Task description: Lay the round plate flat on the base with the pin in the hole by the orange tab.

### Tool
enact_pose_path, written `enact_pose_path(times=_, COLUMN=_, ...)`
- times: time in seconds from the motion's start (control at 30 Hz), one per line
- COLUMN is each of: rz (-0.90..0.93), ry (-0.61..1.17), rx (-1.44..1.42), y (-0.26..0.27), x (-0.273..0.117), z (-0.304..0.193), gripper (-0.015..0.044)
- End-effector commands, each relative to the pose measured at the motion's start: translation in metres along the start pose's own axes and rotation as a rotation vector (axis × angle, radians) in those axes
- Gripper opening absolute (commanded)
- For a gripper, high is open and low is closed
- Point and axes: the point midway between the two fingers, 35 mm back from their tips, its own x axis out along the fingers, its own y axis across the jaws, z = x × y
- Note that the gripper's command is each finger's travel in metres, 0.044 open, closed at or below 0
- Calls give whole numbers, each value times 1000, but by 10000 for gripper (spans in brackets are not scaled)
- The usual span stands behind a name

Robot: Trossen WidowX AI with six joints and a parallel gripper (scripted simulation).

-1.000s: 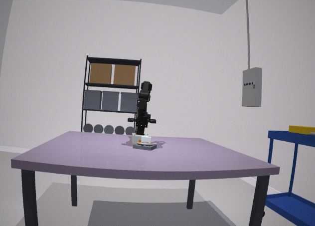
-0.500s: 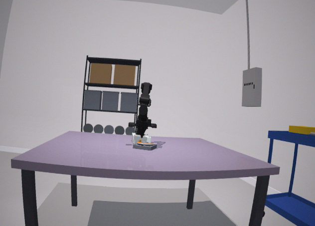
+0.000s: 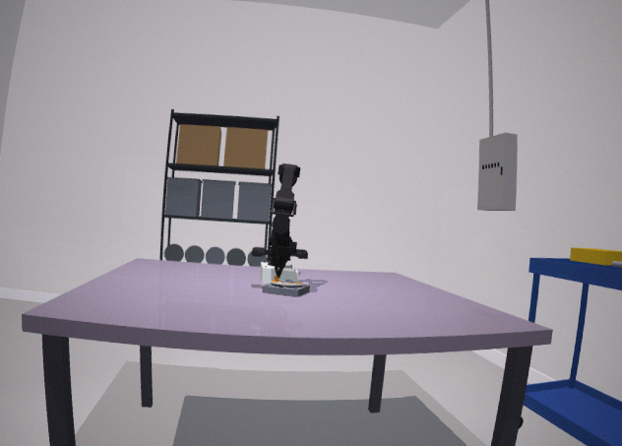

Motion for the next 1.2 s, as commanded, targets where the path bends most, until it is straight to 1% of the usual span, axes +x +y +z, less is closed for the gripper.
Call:
enact_pose_path(times=0.0, rz=-5, ry=-1, rx=-3, y=-6, x=0, z=4, gripper=0)
enact_pose_path(times=0.6, rz=-6, ry=-3, rx=-3, y=-23, x=1, z=24, gripper=0)
enact_pose_path(times=1.17, rz=-7, ry=-5, rx=-3, y=-27, x=-2, z=44, gripper=0)
